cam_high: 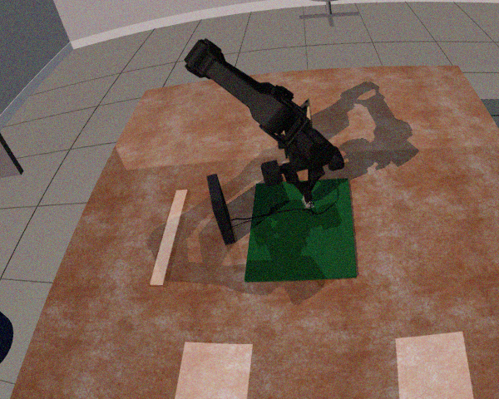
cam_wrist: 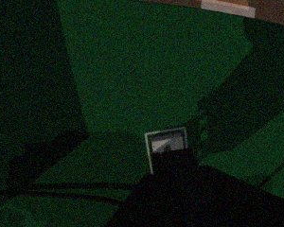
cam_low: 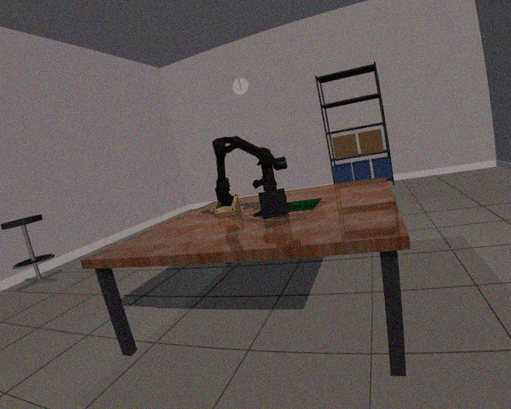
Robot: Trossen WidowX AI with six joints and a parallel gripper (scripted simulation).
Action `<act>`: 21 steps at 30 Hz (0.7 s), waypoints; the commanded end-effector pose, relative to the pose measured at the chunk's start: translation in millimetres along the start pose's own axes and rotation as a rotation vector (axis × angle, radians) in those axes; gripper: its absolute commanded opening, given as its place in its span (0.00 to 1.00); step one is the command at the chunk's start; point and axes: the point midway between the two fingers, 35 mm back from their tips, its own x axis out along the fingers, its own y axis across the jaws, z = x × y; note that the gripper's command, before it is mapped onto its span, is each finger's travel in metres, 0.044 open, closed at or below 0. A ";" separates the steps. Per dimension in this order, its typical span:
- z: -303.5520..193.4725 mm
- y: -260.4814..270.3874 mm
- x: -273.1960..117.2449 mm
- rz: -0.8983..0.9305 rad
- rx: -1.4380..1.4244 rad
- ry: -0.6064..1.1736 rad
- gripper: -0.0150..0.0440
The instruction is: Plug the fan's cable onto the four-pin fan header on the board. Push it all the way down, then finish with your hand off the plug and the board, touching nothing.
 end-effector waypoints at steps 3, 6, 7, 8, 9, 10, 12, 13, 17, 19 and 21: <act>-0.4 0.5 1.5 0.004 -0.003 0.002 0.25; -0.4 0.5 3.2 0.004 -0.003 0.002 0.25; -0.4 0.5 4.0 0.004 -0.003 0.002 0.25; -0.4 0.5 4.7 0.004 -0.003 0.002 0.25; -0.4 0.5 5.5 0.004 -0.003 0.002 0.25; -0.4 0.6 6.2 0.004 -0.003 0.002 0.25; -0.4 0.6 7.6 0.004 -0.003 0.002 0.25; -0.4 0.6 8.3 0.004 -0.003 0.002 0.25; -0.4 0.6 11.0 0.004 -0.003 0.002 0.25; -0.4 0.6 12.5 0.004 -0.003 0.002 0.25; -0.4 0.7 13.8 0.004 -0.003 0.002 0.25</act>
